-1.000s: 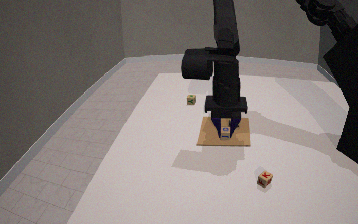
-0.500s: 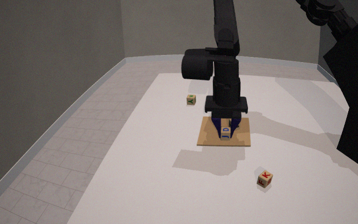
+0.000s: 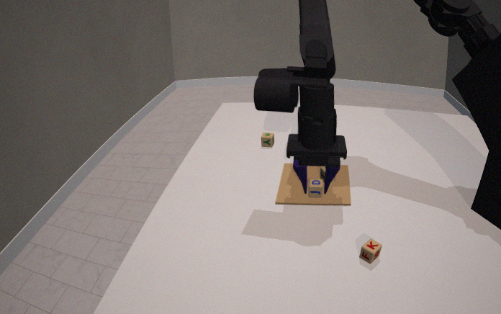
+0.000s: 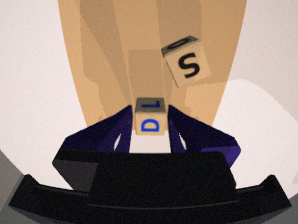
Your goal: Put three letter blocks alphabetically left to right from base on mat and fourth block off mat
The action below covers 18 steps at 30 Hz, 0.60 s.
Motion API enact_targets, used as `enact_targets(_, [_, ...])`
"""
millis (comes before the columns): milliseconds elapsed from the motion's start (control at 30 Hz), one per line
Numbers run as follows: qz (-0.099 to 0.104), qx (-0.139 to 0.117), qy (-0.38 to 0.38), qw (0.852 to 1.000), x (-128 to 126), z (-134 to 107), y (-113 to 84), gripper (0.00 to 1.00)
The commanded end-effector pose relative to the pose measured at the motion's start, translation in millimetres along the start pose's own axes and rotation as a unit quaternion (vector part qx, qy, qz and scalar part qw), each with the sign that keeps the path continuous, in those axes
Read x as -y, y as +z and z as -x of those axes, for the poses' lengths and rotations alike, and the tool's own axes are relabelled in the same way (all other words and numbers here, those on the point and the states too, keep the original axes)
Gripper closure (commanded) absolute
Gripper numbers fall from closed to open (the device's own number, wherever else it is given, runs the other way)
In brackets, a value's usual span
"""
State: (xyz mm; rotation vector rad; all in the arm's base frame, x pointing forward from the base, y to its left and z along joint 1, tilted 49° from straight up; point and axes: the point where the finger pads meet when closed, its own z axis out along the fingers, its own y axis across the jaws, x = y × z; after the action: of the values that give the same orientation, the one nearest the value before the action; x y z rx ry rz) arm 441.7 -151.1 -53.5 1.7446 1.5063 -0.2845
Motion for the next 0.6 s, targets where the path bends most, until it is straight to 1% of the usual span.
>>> enact_targets(0, [-0.003, 0.002, -0.002, 1.0, 1.1, 0.9, 6.2, 0.64])
enact_targets(33, [-0.003, 0.002, -0.002, 1.0, 1.1, 0.9, 6.2, 0.6])
enact_targets(367, [-0.003, 0.002, -0.002, 1.0, 1.1, 0.9, 6.2, 0.6])
enact_targets(400, [-0.003, 0.002, -0.002, 1.0, 1.1, 0.9, 6.2, 0.43])
enact_targets(567, [-0.003, 0.002, -0.002, 1.0, 1.1, 0.9, 6.2, 0.43])
